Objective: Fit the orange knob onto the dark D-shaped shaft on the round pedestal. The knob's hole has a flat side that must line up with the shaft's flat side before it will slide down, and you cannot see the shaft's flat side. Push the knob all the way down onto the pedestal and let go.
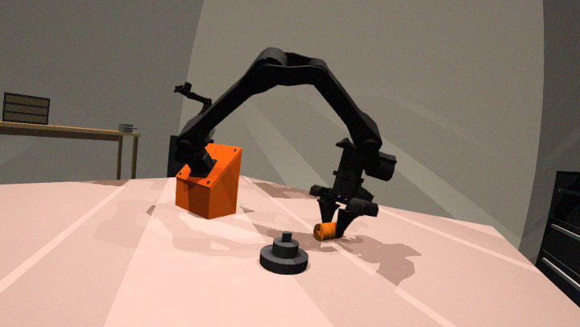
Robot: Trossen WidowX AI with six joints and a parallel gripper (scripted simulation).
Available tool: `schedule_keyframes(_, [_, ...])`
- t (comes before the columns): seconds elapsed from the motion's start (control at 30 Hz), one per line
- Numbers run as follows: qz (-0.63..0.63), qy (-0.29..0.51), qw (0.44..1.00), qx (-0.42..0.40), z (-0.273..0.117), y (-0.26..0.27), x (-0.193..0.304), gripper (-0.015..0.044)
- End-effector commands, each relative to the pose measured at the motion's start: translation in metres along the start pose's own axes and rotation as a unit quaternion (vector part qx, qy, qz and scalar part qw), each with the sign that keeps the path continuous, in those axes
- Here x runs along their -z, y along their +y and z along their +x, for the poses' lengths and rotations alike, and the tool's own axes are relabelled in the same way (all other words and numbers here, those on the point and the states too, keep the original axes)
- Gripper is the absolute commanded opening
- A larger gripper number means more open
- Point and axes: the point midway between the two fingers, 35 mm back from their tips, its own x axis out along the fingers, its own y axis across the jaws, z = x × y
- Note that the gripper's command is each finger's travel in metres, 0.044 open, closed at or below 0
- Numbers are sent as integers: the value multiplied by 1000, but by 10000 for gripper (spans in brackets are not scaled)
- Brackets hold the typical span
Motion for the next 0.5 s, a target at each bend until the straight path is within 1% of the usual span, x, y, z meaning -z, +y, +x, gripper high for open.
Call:
schedule_keyframes(0.0, [-1,0,1000,2,0,-1,0,180])
schedule_keyframes(0.17, [-1,-6,1000,1,0,0,1,180])
schedule_keyframes(0.47, [-1,-86,996,0,-5,0,9,180])
